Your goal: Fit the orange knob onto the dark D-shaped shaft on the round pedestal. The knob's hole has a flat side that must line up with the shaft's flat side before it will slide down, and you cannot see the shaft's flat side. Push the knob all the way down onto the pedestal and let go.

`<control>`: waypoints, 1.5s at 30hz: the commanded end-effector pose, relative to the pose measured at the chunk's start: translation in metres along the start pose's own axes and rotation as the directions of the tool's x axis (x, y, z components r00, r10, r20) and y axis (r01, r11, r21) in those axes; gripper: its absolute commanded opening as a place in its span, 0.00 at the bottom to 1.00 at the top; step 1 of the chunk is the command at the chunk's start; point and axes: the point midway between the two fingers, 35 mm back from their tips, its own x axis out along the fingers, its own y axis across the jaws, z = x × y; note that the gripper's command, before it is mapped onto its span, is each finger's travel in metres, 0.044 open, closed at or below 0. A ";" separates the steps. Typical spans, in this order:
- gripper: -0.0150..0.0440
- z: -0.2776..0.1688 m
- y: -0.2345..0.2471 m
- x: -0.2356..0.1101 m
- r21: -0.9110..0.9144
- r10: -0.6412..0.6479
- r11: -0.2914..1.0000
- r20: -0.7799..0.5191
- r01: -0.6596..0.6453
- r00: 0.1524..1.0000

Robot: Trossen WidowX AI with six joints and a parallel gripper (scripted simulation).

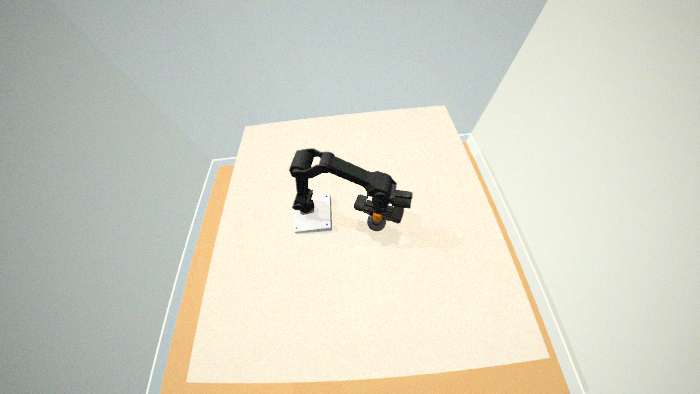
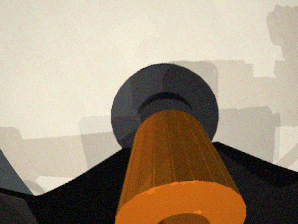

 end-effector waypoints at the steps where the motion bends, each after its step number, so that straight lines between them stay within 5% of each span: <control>1: 0.25 0.000 0.001 -0.003 -0.029 -0.005 1.000 -0.001 0.005 1.000; 7: 0.25 -0.001 0.005 -0.003 -0.211 -0.005 0.978 -0.001 0.004 1.000; 45: 0.25 0.000 -0.002 0.002 -0.211 -0.005 0.978 -0.001 0.005 1.000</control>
